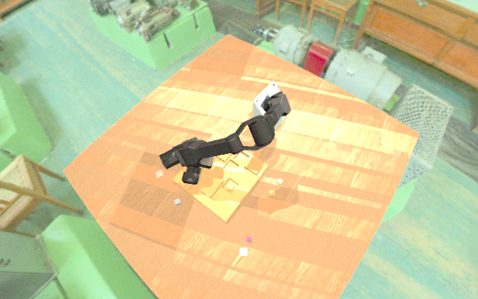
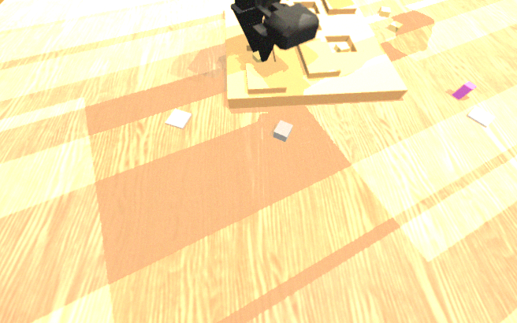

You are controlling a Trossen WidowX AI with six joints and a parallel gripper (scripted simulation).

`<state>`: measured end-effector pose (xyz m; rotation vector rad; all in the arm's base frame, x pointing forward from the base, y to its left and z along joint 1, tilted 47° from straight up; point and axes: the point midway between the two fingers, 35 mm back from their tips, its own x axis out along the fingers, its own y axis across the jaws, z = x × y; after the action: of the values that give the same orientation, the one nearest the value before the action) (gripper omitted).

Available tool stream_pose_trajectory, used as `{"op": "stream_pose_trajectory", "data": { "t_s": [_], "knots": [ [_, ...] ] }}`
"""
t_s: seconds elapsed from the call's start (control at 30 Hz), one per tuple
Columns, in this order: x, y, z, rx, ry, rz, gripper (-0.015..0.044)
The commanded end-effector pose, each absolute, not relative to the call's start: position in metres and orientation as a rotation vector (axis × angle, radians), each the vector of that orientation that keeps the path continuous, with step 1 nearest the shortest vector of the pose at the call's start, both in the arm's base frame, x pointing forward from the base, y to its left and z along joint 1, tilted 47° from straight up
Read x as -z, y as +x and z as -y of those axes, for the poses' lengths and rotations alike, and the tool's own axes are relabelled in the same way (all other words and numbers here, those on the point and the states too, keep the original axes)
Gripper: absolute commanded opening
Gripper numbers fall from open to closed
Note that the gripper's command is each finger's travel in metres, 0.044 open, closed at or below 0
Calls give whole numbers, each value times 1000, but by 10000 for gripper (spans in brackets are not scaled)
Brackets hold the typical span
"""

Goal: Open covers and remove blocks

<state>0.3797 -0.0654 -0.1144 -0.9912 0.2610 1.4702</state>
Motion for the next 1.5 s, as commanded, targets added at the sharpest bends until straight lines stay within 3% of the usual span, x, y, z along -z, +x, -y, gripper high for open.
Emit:
{"op": "stream_pose_trajectory", "data": {
  "t_s": [0.0,1.47],
  "knots": [
    [114,380,66,-1471,-992,-261,97],
    [82,372,99,-1467,-985,-263,80]
  ]
}}
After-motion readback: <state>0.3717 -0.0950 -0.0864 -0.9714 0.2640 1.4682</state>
